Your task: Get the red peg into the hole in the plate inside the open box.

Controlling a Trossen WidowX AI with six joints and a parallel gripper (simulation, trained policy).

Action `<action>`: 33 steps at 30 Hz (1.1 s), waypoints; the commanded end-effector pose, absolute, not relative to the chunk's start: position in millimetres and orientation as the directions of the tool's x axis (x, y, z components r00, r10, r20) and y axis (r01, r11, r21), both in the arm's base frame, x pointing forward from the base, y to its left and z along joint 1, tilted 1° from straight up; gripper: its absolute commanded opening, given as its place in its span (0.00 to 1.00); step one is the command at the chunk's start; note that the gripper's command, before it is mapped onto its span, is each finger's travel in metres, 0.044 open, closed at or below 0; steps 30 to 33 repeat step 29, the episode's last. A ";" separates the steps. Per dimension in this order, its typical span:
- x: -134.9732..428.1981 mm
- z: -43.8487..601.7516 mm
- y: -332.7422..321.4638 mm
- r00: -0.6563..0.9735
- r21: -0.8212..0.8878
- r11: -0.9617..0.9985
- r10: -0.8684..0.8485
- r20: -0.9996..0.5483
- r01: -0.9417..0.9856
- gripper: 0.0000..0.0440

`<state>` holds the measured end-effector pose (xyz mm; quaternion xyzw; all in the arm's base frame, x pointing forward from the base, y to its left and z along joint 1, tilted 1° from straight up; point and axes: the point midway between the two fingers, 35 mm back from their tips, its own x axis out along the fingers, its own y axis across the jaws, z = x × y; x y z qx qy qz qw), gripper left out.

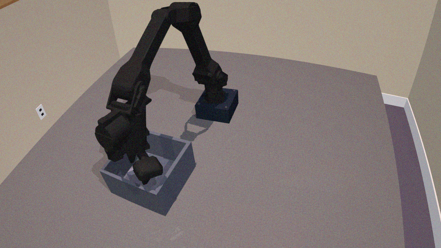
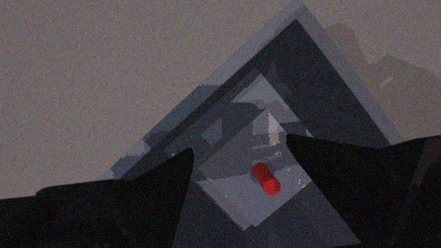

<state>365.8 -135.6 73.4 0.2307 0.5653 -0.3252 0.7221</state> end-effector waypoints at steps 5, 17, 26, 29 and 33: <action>392.5 86.6 -134.2 0.182 0.025 0.721 -0.141 -0.973 0.693 1.00; 436.8 119.0 -120.2 0.277 0.131 0.754 -0.069 -0.958 0.643 1.00; 438.0 119.7 -119.8 0.280 0.133 0.756 -0.069 -0.958 0.641 1.00; 438.1 119.9 -119.7 0.280 0.133 0.756 -0.069 -0.957 0.641 1.00; 438.1 119.9 -119.7 0.280 0.133 0.756 -0.069 -0.957 0.641 1.00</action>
